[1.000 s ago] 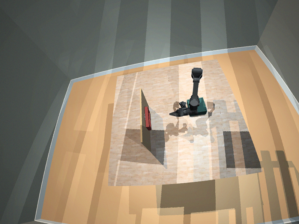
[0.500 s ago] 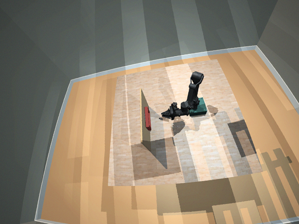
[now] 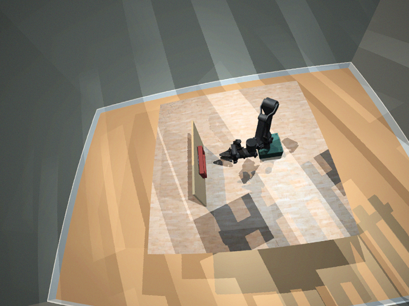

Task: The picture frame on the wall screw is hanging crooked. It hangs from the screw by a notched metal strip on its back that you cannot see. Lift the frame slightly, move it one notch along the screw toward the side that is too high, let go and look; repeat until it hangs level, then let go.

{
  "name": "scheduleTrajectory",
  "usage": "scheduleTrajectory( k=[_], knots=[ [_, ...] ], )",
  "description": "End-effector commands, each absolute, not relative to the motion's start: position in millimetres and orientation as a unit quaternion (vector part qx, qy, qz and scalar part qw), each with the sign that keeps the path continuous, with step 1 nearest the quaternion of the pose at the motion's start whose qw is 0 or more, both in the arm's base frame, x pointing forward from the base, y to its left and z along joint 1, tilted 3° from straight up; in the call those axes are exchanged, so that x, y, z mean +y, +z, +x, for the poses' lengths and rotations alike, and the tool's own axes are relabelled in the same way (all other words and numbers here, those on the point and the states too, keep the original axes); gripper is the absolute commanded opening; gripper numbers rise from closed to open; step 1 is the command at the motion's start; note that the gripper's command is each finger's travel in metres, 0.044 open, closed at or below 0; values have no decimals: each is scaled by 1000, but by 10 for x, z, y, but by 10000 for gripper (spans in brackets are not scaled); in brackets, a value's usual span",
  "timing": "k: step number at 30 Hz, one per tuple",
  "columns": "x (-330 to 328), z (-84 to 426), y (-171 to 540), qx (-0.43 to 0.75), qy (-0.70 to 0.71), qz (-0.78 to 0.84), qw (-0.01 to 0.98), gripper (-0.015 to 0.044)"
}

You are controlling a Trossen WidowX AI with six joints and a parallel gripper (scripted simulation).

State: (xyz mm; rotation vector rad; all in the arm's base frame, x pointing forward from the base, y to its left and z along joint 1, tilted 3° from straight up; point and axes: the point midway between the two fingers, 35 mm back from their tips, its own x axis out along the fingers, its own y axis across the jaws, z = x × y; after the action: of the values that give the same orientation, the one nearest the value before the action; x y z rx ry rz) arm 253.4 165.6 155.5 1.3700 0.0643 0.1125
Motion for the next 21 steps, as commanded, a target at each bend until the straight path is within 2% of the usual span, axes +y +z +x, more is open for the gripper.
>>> scheduleTrajectory(
  k=[1,9,21],
  knots=[
    [1666,2560,1552,32,53,633,772,260],
    [1754,3302,1581,30,55,633,772,260],
    [1752,3330,1580,29,55,633,772,260]
  ],
)
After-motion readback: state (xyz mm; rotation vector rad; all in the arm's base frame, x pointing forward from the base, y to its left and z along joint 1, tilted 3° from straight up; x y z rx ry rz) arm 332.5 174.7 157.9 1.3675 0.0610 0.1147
